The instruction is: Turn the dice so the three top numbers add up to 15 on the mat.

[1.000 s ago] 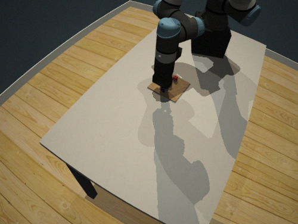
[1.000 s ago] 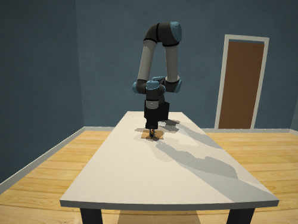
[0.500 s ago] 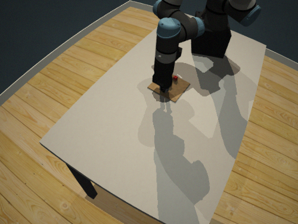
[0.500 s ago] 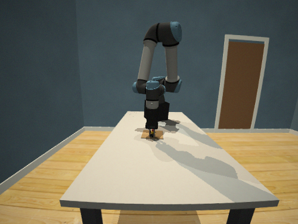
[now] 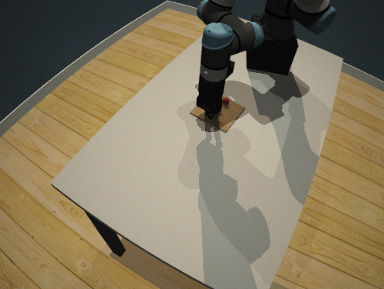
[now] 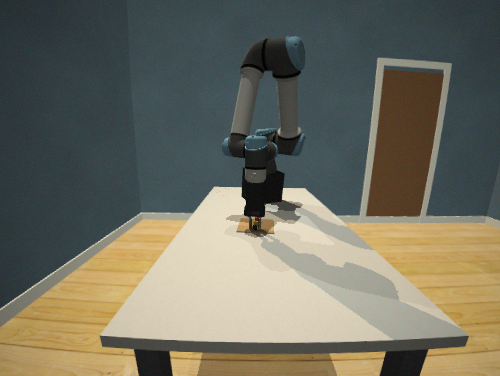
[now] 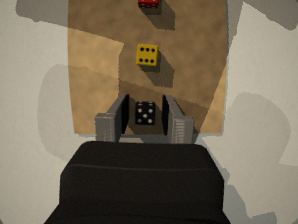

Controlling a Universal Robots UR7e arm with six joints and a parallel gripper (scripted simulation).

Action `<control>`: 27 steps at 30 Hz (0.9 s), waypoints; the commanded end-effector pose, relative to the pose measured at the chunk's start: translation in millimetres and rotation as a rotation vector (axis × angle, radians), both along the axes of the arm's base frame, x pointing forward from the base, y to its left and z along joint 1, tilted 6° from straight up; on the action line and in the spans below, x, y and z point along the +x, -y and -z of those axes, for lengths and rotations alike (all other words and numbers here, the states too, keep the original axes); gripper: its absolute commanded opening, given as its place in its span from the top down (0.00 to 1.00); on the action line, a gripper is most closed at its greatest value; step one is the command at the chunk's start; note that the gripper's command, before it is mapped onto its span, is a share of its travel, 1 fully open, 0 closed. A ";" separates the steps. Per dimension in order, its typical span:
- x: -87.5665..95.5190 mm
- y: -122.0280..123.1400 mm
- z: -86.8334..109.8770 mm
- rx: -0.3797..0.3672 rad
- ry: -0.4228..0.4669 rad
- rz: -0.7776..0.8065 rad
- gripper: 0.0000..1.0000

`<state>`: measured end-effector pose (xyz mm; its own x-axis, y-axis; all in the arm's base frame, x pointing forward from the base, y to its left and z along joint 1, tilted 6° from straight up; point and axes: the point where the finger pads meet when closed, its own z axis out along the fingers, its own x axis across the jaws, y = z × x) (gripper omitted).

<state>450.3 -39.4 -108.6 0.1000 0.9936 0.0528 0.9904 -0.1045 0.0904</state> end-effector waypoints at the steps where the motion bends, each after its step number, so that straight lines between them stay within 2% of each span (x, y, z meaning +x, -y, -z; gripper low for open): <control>1: 2.3 0.3 -0.2 -0.002 0.003 -0.002 0.36; 12: 1.3 0.7 -10.5 -0.002 0.003 -0.002 0.36; 27: -5.1 3.4 -75.1 -0.002 0.003 -0.002 0.36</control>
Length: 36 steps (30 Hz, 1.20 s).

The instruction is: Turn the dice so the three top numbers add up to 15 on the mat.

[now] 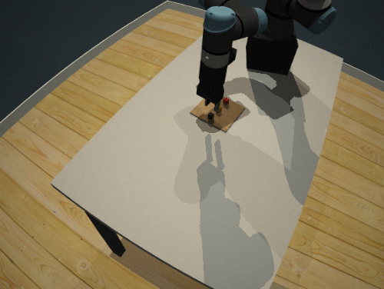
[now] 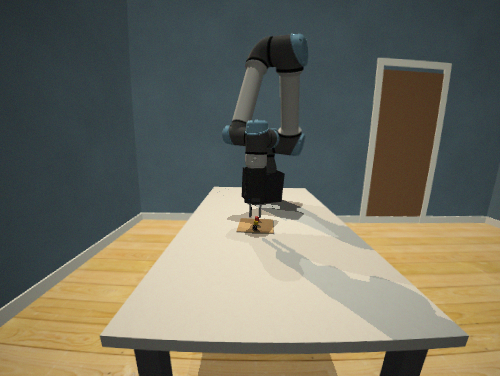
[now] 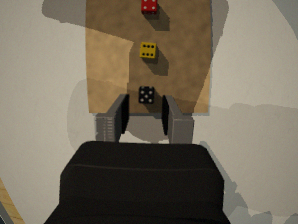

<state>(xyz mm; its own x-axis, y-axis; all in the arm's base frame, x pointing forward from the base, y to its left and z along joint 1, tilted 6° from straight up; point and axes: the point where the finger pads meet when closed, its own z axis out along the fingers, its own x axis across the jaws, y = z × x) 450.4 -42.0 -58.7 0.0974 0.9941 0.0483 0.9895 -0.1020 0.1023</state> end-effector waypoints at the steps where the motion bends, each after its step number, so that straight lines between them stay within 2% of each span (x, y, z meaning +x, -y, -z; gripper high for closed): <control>1: -5.2 0.9 -25.1 0.004 -0.008 0.000 0.36; 7: -6.4 1.4 -37.4 0.004 -0.008 0.000 0.36; 12: -6.6 1.5 -39.8 0.004 -0.008 0.000 0.36; 13: -6.6 1.5 -39.8 0.004 -0.008 0.000 0.00; 36: -6.6 1.5 -40.0 0.004 -0.008 0.000 0.00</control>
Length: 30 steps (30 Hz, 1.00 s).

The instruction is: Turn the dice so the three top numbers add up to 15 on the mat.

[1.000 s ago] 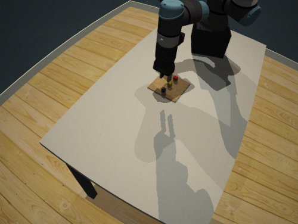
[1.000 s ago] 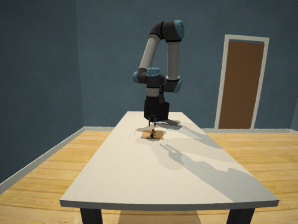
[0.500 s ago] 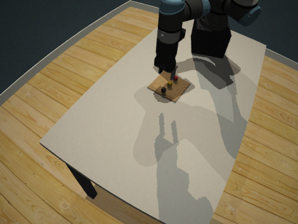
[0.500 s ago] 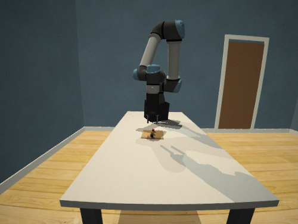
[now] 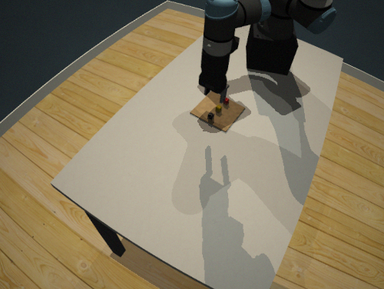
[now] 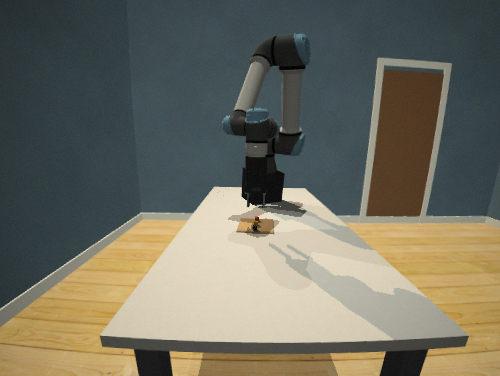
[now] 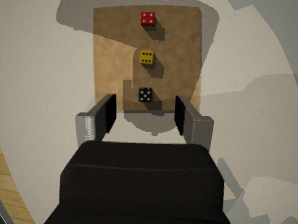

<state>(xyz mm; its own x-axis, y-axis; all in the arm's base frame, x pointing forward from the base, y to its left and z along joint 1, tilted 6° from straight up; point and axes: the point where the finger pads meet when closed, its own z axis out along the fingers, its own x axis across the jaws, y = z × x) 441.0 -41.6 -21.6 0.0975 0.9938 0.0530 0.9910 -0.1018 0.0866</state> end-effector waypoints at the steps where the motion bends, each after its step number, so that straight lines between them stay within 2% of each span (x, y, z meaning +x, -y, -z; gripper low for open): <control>1: 2.7 1.9 -3.3 -0.002 0.007 0.001 0.00; 7: 1.6 2.4 -15.3 -0.002 0.007 0.001 0.00; 15: -2.2 4.0 -53.2 -0.002 0.007 0.001 0.00; 17: -2.2 4.0 -53.2 -0.002 0.007 0.001 0.00; 23: -4.8 5.1 -79.6 -0.002 0.007 0.001 0.00; 30: -5.6 5.4 -88.0 -0.002 0.007 0.001 0.00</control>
